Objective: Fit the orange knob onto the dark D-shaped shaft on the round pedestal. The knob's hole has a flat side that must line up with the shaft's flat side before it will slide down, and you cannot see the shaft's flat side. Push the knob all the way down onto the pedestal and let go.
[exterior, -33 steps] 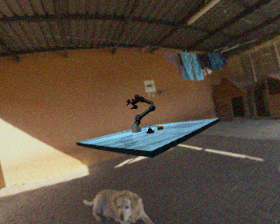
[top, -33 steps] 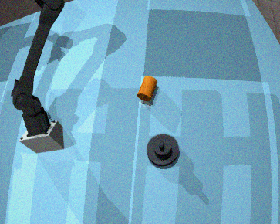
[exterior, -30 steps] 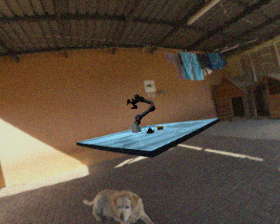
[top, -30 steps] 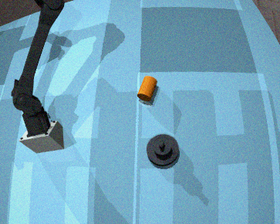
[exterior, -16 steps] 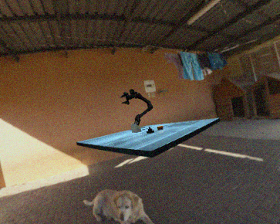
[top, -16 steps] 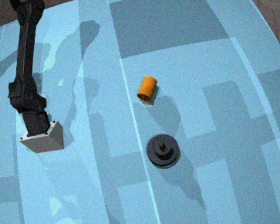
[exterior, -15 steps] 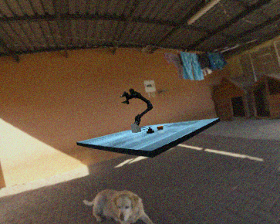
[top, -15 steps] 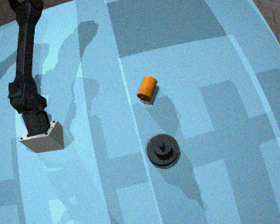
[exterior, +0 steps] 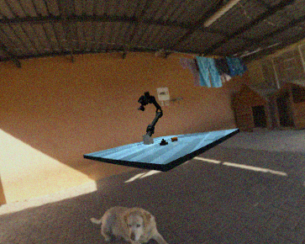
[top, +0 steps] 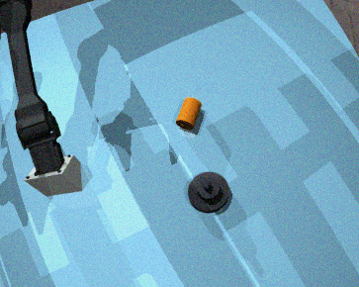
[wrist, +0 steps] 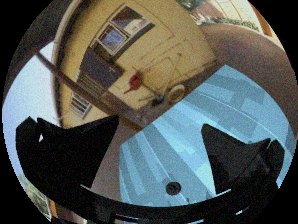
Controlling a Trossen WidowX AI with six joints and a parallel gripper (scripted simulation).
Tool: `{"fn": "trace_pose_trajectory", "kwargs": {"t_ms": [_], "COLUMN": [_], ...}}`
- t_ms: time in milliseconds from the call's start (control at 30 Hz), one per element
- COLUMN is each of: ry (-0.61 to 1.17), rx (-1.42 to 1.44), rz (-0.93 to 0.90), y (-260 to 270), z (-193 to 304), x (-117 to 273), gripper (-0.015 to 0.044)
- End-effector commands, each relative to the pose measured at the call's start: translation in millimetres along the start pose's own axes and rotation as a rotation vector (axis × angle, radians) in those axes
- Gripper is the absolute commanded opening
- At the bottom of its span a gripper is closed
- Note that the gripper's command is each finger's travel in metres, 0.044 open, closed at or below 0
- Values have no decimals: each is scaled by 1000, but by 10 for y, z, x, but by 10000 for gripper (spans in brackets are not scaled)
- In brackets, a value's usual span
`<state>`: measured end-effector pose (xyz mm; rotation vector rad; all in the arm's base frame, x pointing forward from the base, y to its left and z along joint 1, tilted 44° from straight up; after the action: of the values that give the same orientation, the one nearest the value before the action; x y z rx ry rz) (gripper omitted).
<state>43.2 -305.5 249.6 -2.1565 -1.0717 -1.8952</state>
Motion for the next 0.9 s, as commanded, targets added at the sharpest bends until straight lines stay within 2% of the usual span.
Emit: {"fn": "trace_pose_trajectory", "kwargs": {"t_ms": [0, 233, 500, 700, 867], "ry": [164, 376, 540, 605, 567], "rx": [77, 195, 297, 340, 379], "rz": [22, 111, 271, 515, 732], "y": [185, 236, 4, -491, -1097], "z": [627, 1628, 2669, 3555, 4144], "x": [-79, -109, -29, 183, 410], "gripper": [440, 440, 440, 440, 440]}}
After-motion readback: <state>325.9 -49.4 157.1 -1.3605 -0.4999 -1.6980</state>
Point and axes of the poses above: the point midway between the two fingers, 35 mm back from their tips, its own x axis back along the fingers, its own y axis across the jaws, z = x × y, the point moved 5 cm from there along x, back along the fingers, and after that the axes turned 6 degrees about -x, right-handed, at the moved point
